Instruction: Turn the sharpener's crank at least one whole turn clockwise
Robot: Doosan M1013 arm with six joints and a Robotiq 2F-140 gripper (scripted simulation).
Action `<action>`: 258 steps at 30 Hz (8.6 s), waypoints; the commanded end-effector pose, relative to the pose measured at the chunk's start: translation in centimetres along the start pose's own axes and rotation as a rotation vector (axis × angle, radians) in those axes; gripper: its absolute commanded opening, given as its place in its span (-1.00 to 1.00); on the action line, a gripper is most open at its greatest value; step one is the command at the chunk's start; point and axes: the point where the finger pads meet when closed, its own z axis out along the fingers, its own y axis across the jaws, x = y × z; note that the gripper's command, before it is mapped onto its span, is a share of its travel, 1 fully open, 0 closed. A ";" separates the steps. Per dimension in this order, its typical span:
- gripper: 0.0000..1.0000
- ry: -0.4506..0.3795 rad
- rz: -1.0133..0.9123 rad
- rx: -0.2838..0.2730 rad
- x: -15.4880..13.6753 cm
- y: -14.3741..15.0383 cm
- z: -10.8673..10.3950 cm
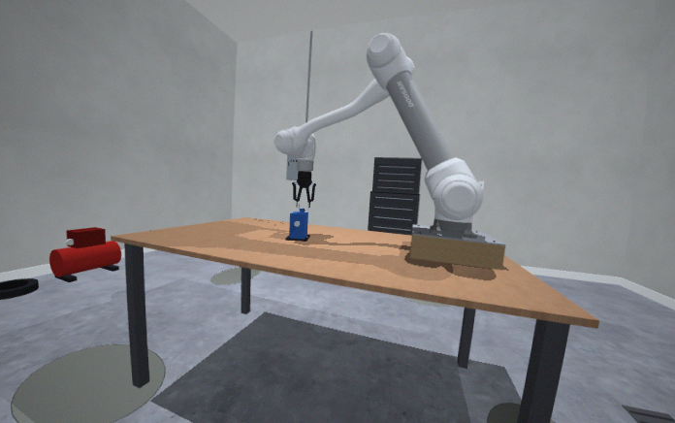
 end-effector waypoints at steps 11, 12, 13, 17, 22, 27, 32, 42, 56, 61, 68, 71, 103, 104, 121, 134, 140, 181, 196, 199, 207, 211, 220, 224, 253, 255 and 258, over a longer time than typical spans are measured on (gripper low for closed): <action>-0.36 0.000 0.000 0.000 0.0 0.0 0.0; -0.36 0.000 0.000 0.000 0.0 0.0 0.0; -0.36 0.000 0.000 0.000 0.0 0.0 0.0; -1.00 0.000 0.000 0.000 0.0 0.0 0.0; -1.00 0.000 0.000 0.000 0.0 0.0 0.0; -1.00 0.000 0.000 0.000 0.0 0.0 0.0; -1.00 0.000 0.000 0.000 0.0 0.0 0.0; -1.00 0.000 0.000 0.000 0.0 0.0 0.0; -1.00 0.000 0.000 0.000 0.0 0.0 0.0; -1.00 0.000 0.000 0.000 0.0 0.0 0.0; -1.00 0.000 0.000 0.000 0.0 0.0 0.0; -1.00 0.000 0.000 0.000 0.0 0.0 0.0; -1.00 0.000 0.000 0.000 0.0 1.3 0.2; -1.00 0.000 0.000 0.000 0.0 1.5 0.2; -1.00 0.000 0.000 0.000 0.0 4.1 2.0; -1.00 0.000 0.000 0.000 0.0 5.0 4.0; -1.00 0.000 0.000 0.000 0.0 5.1 4.8; -1.00 0.000 0.000 0.000 0.0 5.1 5.1; -1.00 0.000 0.000 0.000 0.0 5.1 5.3; -1.00 0.000 0.000 0.000 0.0 5.1 5.7; -1.00 0.000 0.000 0.000 0.0 4.7 7.2; -1.00 0.000 0.000 0.000 0.0 4.1 8.1; -1.00 0.000 0.000 0.000 0.0 3.0 9.2; -1.00 0.000 0.000 0.000 0.0 2.3 9.7; -1.00 0.000 0.000 0.000 0.0 0.0 10.2; -1.00 0.000 0.000 0.000 0.0 0.0 10.2; -1.00 0.000 0.000 0.000 0.0 0.0 10.2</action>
